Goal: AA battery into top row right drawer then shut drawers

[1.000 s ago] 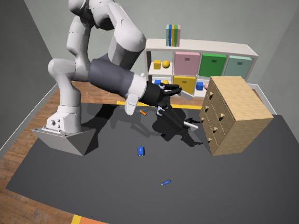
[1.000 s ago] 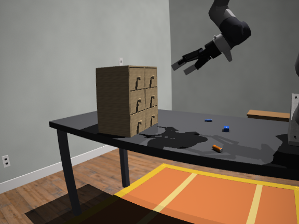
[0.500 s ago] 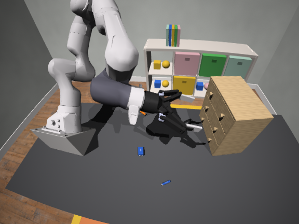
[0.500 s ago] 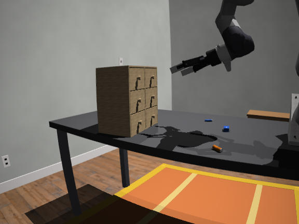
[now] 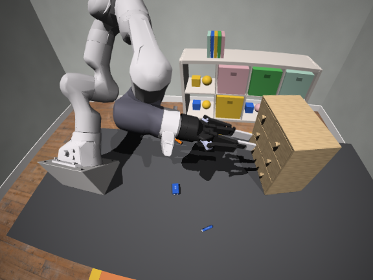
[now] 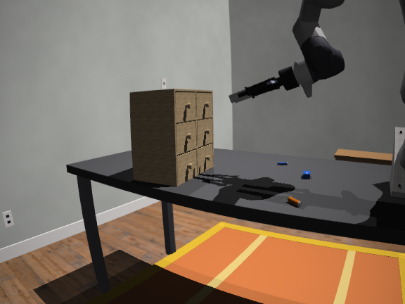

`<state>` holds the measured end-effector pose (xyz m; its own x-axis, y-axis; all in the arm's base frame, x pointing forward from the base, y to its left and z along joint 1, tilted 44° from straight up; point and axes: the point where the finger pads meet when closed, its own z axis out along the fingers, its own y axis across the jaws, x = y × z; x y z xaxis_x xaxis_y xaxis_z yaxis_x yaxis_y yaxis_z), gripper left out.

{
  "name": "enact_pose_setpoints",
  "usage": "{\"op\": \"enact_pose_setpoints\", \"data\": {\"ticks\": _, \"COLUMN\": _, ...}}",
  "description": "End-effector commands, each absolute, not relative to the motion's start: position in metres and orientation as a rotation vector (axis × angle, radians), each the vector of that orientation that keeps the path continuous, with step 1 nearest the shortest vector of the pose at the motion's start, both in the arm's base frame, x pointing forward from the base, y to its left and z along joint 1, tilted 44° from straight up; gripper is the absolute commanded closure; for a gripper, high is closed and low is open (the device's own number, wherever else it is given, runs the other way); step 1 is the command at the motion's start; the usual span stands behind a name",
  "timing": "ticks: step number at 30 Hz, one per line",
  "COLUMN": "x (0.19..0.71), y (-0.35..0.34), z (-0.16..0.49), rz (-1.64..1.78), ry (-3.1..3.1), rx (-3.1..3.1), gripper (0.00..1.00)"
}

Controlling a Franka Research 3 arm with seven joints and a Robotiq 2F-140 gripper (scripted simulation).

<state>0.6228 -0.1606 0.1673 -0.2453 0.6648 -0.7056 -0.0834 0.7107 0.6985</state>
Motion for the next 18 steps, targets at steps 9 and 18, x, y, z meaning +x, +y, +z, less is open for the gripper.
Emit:
{"op": "enact_pose_setpoints", "data": {"ticks": 9, "x": 0.6225, "y": -0.1595, "z": 0.1663, "rz": 0.738, "ry": 1.682, "rx": 0.454, "gripper": 0.72}}
{"op": "enact_pose_setpoints", "data": {"ticks": 18, "x": 0.6298, "y": -0.158, "z": 0.1657, "rz": 0.738, "ry": 1.682, "rx": 0.454, "gripper": 0.72}}
